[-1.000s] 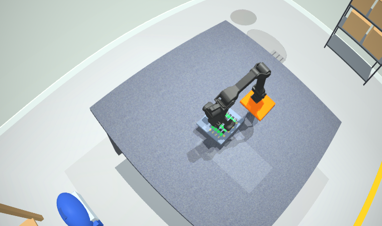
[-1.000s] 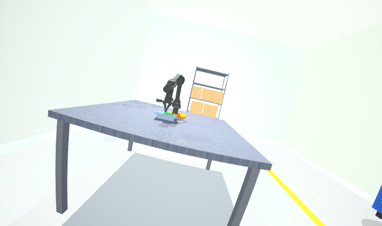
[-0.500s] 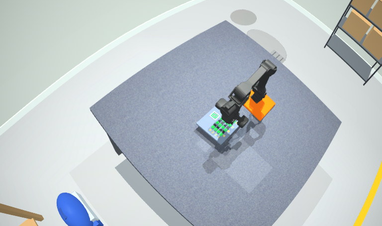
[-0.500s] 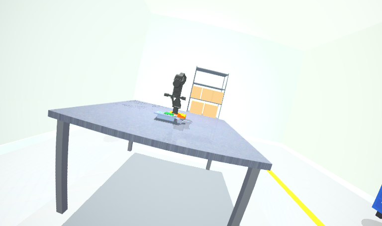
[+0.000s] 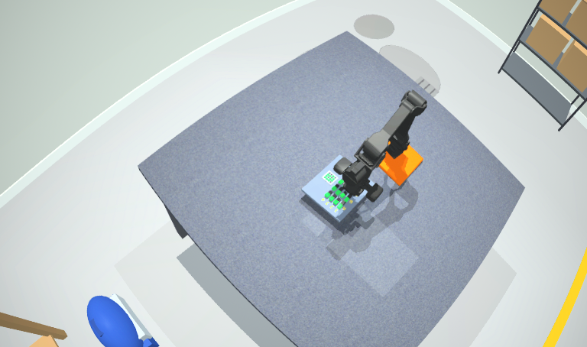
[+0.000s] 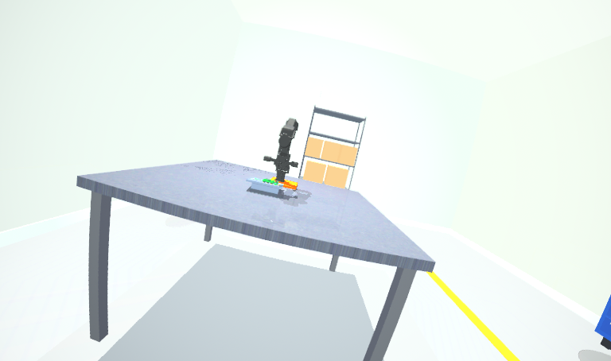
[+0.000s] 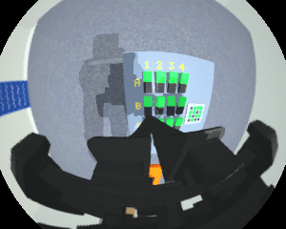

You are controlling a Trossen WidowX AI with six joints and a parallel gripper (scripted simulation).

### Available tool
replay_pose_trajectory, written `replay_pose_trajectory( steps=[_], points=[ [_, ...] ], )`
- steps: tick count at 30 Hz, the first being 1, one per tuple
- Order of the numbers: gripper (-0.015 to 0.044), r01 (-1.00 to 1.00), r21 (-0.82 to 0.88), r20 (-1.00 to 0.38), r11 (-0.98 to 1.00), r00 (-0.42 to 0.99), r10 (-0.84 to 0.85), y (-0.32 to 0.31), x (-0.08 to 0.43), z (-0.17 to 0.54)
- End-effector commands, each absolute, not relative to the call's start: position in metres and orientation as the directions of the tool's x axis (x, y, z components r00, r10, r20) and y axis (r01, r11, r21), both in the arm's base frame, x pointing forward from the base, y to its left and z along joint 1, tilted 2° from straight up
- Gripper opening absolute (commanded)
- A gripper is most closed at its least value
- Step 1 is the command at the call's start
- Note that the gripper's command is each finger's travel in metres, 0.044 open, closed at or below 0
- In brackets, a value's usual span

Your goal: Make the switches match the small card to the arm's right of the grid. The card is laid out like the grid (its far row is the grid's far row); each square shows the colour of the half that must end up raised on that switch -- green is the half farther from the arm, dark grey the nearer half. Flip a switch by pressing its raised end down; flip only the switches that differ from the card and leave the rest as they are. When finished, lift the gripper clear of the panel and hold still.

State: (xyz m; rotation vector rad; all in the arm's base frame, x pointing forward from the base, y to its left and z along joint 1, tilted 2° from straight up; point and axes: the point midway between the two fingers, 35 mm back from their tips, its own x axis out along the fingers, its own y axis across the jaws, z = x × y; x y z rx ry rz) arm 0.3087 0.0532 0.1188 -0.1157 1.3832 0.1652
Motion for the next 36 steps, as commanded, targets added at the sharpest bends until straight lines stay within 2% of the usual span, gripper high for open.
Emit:
replay_pose_trajectory(
  steps=[1, 36],
  points=[
    [0.0, -0.179, 0.011, -0.983, 0.984, 0.177, 0.043, 0.053, 0.309, 0.11],
    [0.0, -0.179, 0.011, -0.983, 0.984, 0.178, 0.043, 0.053, 0.312, 0.096]
  ],
)
